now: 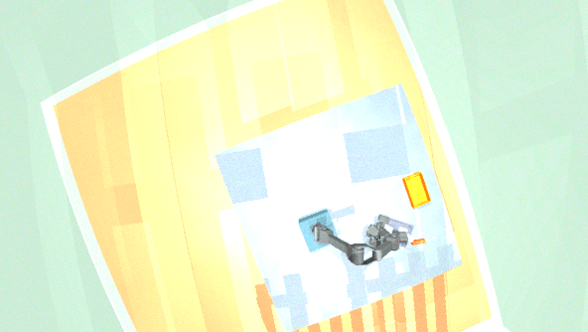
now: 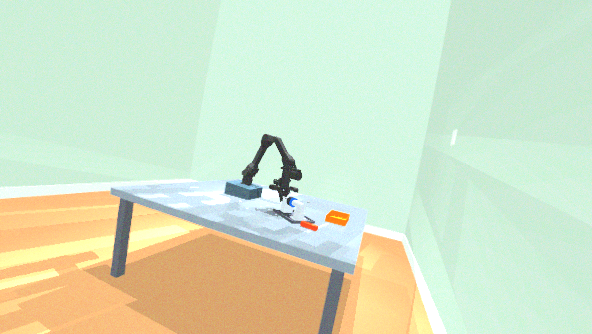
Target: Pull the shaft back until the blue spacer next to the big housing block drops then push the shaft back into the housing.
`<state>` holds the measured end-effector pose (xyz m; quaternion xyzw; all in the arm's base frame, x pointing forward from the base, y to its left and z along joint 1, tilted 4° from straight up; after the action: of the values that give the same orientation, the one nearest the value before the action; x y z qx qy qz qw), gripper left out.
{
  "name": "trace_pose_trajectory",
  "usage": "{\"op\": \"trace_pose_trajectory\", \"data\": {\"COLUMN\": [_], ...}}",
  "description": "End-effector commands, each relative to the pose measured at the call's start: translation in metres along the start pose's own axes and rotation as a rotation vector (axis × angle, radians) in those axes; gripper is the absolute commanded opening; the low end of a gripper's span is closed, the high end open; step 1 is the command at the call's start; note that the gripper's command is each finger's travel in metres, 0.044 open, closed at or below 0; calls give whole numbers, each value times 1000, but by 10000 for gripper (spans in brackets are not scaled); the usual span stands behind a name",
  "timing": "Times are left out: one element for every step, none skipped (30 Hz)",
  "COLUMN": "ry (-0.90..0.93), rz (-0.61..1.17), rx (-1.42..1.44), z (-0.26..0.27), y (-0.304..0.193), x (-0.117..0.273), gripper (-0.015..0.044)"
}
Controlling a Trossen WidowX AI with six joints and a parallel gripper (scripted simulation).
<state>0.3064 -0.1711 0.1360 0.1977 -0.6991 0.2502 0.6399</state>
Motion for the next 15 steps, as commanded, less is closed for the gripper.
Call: {"op": "trace_pose_trajectory", "data": {"ry": [0,0,0,0,0,0,0,0,0,0,0,0,0,0,0], "rz": [-3,-3,-3,-3,-3,-3,-3,-3,-3,-3,-3,-3,-3,-3,-3], "rx": [-2,-2,-2,-2,-2,-2,-2,-2,-2,-2,-2,-2,-2,-2,-2], "z": [0,0,0,0,0,0,0,0,0,0,0,0,0,0,0], "y": [1,1,1,1,2,2,2,2,2,2,2,2,2,2,2], "x": [0,0,0,0,0,0,0,0,0,0,0,0,0,0,0], "gripper": [0,0,0,0,0,0,0,0,0,0,0,0,0,0,0]}}
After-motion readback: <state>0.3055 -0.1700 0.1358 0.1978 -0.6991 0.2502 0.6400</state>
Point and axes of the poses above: the point midway between the two fingers, 35 mm back from their tips, its own x axis back along the fingers, its own z axis across the jaws, y = z × x, the point moved 10 cm from there along x, back along the fingers, and after that the axes turned 5 degrees about -x, right-handed, at the moved point
